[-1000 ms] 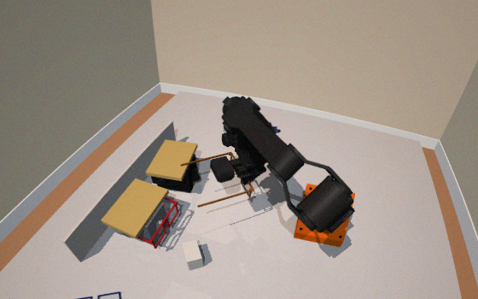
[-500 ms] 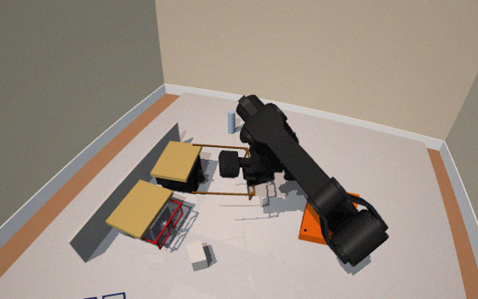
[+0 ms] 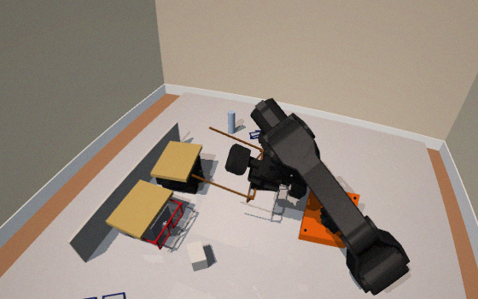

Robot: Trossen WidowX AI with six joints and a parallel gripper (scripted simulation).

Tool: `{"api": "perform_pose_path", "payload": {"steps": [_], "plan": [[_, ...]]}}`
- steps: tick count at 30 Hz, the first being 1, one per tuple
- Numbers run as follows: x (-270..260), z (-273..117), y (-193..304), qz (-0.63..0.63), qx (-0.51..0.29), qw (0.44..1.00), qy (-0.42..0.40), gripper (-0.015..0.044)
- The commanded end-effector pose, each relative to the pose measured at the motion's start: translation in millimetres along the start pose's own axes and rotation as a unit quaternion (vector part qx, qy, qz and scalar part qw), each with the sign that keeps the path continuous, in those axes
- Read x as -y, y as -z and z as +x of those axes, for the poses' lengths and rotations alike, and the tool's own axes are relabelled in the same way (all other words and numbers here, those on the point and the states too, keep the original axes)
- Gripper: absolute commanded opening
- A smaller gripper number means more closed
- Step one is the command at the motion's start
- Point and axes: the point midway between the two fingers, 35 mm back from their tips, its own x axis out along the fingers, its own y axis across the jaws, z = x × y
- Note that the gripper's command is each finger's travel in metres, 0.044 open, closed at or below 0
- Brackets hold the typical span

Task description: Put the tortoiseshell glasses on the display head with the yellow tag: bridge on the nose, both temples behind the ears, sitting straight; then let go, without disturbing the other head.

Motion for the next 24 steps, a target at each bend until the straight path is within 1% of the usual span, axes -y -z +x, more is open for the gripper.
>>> {"api": "perform_pose_path", "payload": {"steps": [1,11,21,24], "plan": [[1,-6,6,0.036,0.008,0.999,-0.023,0.0000],[8,-20,22,0.130,0.022,0.988,-0.079,0.0000],[17,-29,37,0.219,0.025,0.966,-0.136,0.0000],[18,-30,39,0.232,0.024,0.962,-0.145,0.0000]]}}
